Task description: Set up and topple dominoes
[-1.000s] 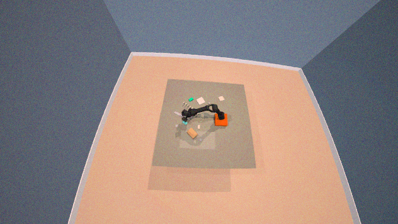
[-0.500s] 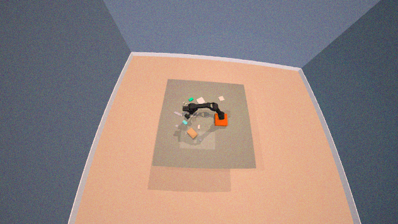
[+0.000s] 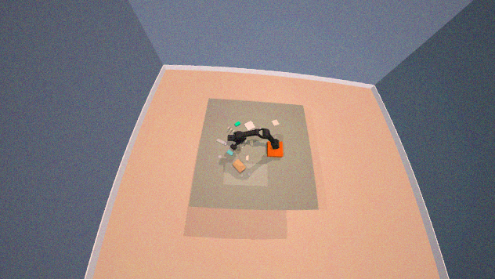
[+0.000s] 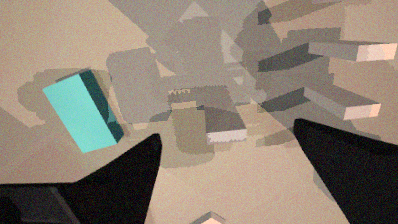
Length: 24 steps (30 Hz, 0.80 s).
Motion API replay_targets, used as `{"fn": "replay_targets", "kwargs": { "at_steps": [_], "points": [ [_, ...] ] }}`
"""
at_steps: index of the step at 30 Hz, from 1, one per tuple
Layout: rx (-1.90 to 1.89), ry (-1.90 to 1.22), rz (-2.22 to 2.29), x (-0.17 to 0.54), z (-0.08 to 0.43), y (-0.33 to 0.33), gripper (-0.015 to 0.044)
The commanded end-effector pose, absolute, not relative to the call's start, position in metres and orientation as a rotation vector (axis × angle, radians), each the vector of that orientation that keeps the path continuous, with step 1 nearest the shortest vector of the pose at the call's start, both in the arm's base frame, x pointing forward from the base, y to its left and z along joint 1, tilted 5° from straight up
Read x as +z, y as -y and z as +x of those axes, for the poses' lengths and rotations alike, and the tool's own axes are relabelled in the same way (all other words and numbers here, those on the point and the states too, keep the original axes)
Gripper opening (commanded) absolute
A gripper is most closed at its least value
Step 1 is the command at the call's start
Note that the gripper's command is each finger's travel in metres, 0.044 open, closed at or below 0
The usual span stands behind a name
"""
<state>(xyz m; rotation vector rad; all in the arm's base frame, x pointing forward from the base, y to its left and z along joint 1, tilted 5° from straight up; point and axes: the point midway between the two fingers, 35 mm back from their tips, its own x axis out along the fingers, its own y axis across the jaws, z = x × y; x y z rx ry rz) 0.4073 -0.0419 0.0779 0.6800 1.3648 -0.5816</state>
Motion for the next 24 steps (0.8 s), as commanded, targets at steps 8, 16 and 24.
{"fn": "replay_targets", "kwargs": {
  "at_steps": [8, 16, 24],
  "points": [
    [-0.581, -1.366, 0.689, 0.059, 0.409, 0.041, 0.044],
    [-0.581, -1.366, 0.689, 0.055, 0.409, 0.04, 0.0387],
    [-0.581, -1.366, 0.689, 0.055, 0.409, 0.04, 0.0177]
  ]
}}
